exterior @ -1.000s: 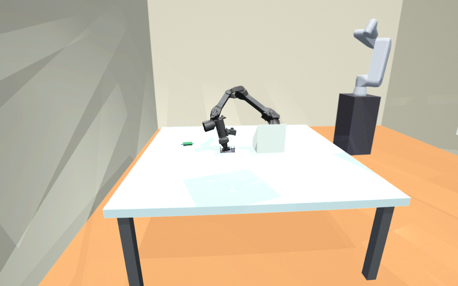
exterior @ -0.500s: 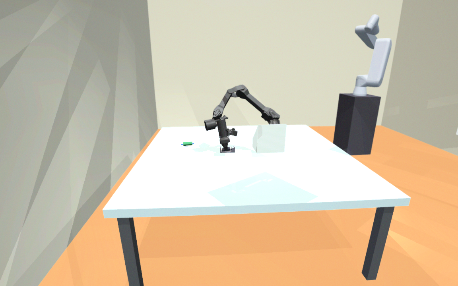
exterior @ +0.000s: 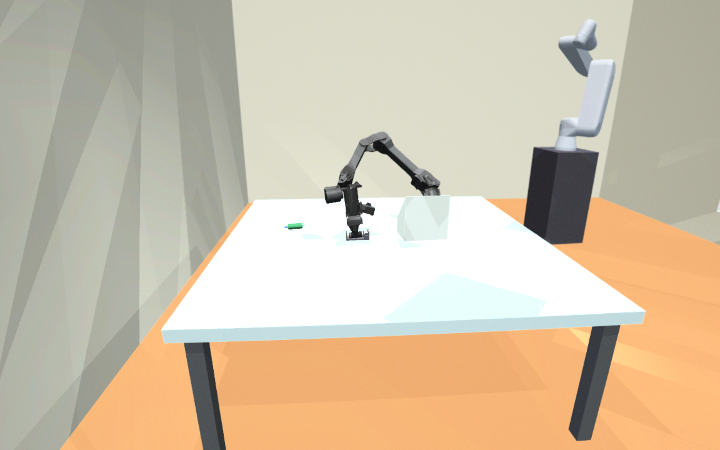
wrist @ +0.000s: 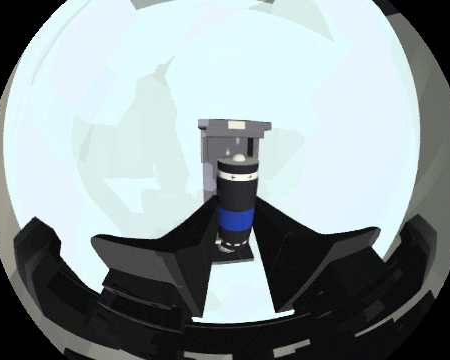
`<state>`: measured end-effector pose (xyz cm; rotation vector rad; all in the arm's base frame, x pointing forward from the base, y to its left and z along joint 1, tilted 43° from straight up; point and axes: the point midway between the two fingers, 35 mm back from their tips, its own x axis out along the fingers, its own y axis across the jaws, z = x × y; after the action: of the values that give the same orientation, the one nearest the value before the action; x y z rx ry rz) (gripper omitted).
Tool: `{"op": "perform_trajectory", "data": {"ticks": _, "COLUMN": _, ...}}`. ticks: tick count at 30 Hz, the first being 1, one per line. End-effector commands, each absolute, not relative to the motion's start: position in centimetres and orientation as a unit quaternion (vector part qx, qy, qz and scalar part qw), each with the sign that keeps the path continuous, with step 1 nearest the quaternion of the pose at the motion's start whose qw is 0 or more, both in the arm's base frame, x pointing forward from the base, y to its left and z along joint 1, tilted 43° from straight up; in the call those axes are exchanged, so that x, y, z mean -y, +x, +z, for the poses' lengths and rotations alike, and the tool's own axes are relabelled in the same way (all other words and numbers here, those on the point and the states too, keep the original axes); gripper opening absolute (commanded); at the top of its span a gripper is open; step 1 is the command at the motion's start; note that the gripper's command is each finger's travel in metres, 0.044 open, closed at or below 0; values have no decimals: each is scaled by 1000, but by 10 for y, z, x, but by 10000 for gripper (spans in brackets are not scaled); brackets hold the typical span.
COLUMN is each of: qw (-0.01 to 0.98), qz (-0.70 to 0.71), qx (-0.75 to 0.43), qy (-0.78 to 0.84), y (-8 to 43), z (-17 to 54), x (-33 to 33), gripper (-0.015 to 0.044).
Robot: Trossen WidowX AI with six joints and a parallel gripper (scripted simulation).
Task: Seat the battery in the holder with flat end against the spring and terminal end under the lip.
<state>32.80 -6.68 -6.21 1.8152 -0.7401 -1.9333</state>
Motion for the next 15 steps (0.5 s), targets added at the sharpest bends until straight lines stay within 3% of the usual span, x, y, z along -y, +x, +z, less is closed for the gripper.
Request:
{"op": "perform_trajectory", "data": {"ticks": 1, "qw": 196, "qz": -681, "qx": 264, "qy": 654, "y": 329, "z": -62, "x": 69, "gripper": 83}}
{"op": "perform_trajectory", "data": {"ticks": 15, "qw": 203, "qz": -664, "qx": 256, "qy": 673, "y": 325, "z": -62, "x": 70, "gripper": 83}}
